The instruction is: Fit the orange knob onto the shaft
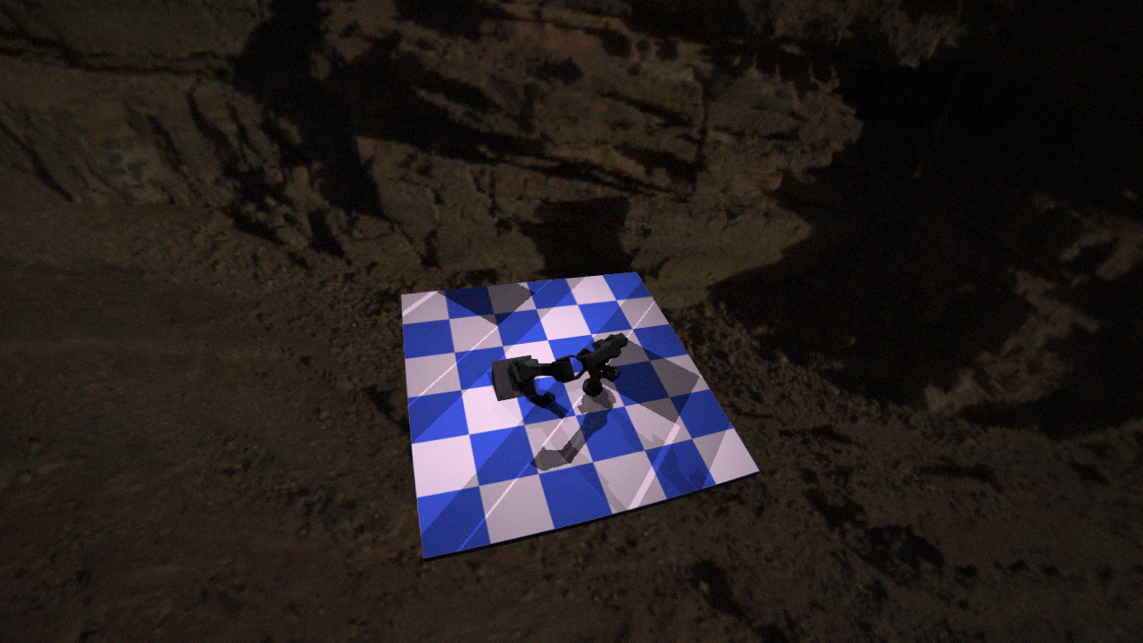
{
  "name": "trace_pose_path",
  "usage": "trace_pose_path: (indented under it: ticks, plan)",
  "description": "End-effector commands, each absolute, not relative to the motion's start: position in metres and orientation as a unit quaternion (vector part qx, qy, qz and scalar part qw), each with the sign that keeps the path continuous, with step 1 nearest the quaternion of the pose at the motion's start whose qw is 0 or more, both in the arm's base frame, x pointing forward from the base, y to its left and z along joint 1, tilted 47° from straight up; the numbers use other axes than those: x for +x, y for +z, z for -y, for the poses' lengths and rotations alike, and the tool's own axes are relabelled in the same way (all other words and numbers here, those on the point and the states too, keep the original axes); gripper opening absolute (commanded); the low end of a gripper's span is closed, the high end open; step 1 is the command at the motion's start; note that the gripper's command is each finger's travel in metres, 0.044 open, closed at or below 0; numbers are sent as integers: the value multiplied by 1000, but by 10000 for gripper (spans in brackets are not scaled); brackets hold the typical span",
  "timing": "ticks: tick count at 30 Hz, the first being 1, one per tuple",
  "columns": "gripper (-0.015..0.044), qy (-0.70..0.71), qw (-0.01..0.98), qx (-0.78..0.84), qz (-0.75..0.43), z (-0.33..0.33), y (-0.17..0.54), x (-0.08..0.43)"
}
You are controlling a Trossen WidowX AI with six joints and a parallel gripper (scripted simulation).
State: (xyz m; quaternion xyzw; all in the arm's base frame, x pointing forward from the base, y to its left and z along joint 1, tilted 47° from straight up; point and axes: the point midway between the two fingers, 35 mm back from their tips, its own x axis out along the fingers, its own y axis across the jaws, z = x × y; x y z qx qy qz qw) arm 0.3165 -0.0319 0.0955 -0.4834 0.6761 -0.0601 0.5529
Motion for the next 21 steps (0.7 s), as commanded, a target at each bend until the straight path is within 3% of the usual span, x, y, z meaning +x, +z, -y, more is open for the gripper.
trace_pose_path:
  ticks: [1, 8, 21]
  plan:
    - [0, -58, 553, -485, -675, 30, 98, 318]
    - [0, 7, 503, -536, -678, 31, 97, 320]
    - [0, 10, 501, -538, -678, 31, 95, 319]
